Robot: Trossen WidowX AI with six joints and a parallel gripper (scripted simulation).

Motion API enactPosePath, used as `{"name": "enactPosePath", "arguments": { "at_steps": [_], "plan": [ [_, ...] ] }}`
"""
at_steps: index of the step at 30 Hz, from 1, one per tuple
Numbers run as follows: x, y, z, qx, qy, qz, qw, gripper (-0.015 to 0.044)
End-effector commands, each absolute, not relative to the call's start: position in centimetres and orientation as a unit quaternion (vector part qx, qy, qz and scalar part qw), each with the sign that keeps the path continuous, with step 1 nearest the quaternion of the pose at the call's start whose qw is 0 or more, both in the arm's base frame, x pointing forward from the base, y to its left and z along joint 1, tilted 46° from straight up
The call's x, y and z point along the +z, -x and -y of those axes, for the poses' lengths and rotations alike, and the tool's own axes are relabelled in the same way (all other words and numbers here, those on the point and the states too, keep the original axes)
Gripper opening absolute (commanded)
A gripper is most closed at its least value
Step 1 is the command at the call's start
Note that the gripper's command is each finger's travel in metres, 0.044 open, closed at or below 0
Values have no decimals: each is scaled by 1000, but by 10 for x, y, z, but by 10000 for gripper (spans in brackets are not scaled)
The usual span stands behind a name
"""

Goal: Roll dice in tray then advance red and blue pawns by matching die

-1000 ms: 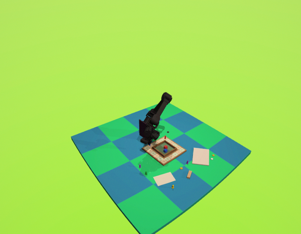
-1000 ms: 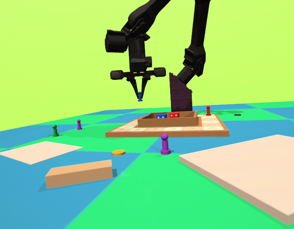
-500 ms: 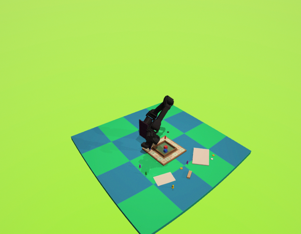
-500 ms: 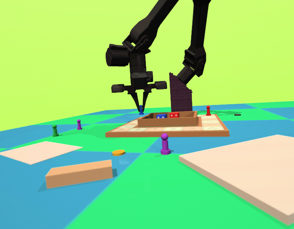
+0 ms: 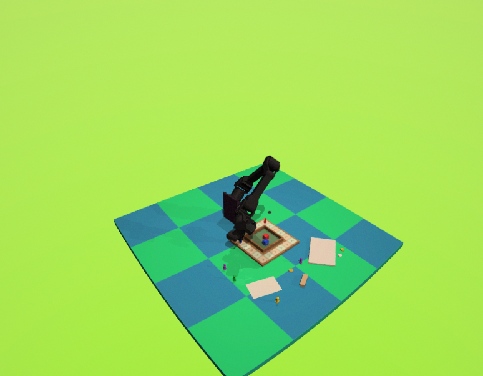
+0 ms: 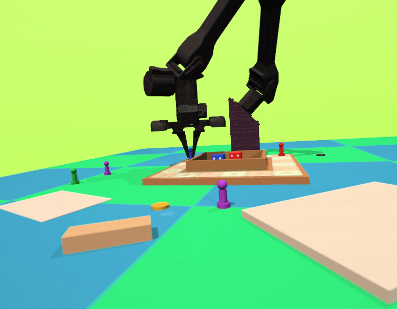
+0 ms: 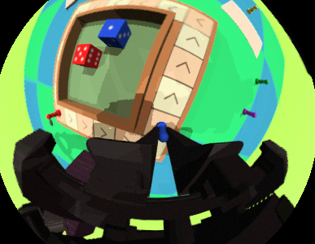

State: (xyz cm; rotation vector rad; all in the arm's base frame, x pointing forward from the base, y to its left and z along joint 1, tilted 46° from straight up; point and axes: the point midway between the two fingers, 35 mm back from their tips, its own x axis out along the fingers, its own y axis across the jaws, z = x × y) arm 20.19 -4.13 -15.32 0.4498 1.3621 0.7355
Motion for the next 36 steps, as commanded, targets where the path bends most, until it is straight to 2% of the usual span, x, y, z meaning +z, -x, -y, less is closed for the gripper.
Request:
{"name": "enactPosePath", "arguments": {
  "at_steps": [1,9,16,20,31,36],
  "plan": [
    [-153,-202,42,329,-201,-609,693,53],
    [-151,-202,44,329,-201,-610,693,263],
    [-118,-200,78,328,-205,-610,691,440],
    [-109,-199,77,323,-211,-613,690,440],
    [12,-166,53,238,-303,-652,653,440],
    [7,-170,55,245,-297,-648,657,440]
  ]
}}
